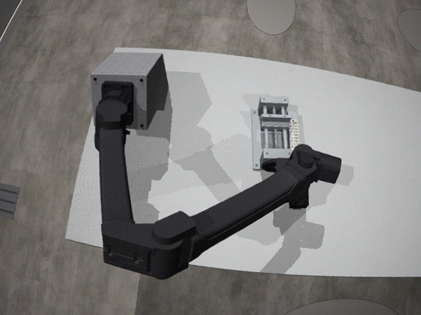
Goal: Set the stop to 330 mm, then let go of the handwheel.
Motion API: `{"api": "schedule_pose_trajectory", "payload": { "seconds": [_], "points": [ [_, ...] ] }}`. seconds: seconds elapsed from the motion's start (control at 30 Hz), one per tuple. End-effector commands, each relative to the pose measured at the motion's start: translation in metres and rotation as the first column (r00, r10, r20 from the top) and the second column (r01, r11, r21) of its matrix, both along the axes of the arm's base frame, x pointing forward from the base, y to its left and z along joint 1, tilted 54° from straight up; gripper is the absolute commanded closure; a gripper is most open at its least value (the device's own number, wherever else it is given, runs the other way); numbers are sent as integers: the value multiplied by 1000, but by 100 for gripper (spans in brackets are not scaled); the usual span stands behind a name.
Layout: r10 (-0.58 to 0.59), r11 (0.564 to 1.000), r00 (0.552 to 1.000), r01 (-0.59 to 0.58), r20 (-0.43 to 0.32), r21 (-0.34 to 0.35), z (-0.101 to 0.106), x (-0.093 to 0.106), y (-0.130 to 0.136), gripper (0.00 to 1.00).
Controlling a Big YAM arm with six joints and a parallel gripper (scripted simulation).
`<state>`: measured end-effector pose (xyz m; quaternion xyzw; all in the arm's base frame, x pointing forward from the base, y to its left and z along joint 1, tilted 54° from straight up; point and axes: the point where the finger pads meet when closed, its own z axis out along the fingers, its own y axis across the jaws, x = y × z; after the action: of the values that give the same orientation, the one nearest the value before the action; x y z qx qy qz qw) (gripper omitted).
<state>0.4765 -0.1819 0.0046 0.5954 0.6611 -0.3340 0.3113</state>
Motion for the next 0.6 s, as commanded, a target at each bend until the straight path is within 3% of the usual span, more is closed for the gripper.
{"api": "schedule_pose_trajectory", "payload": {
  "seconds": [0.0,0.33,0.57],
  "points": [
    [36,999,999,-36,17,4,12,3,23,94],
    [36,999,999,-36,17,4,11,3,23,94],
    [17,1000,1000,-17,-10,5,-7,-1,3,94]
  ]
}}
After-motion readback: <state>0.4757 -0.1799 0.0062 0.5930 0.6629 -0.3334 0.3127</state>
